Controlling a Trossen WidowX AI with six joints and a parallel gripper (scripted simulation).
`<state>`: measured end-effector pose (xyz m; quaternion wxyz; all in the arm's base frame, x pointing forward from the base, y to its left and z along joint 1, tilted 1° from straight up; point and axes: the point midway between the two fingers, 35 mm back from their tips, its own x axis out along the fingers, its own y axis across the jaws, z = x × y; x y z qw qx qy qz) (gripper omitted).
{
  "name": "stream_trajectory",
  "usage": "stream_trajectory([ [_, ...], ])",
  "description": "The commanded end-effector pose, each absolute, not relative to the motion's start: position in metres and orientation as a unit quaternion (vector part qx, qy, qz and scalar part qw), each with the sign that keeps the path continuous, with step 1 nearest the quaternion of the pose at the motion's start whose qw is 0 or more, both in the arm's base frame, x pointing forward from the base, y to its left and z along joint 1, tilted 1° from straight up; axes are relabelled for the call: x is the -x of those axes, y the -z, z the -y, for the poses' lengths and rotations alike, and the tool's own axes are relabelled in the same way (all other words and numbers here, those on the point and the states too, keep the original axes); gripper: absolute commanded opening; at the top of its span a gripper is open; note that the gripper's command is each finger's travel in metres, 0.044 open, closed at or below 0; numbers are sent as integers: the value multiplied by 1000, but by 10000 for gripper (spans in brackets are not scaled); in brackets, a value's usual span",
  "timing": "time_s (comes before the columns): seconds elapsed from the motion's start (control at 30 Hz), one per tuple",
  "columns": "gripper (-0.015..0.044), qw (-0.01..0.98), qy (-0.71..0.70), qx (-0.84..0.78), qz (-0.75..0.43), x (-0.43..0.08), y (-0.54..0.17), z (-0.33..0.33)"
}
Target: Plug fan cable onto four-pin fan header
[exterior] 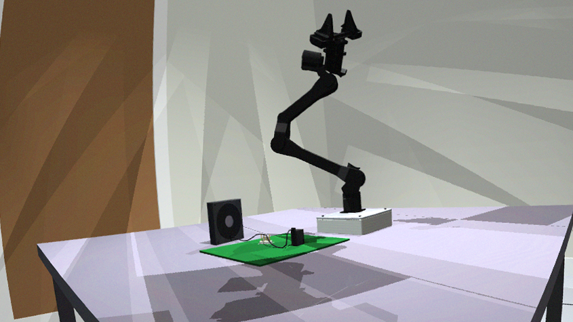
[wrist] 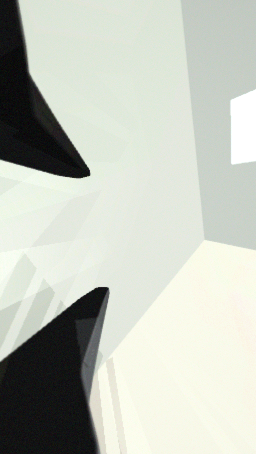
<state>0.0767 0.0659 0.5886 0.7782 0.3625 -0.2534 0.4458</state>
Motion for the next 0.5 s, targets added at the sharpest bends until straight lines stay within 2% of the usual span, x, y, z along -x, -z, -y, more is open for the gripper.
stream_trajectory([
  [0.0, 426, 778, -446, -363, 253, -77, -589, -66],
  [0.1, 440, 784, -445, -346, 259, -73, -589, -73],
  [0.27, 440, 827, -439, -219, 275, -61, -580, -129],
  [0.47, 440, 873, -419, -66, 241, -81, -547, -197],
])
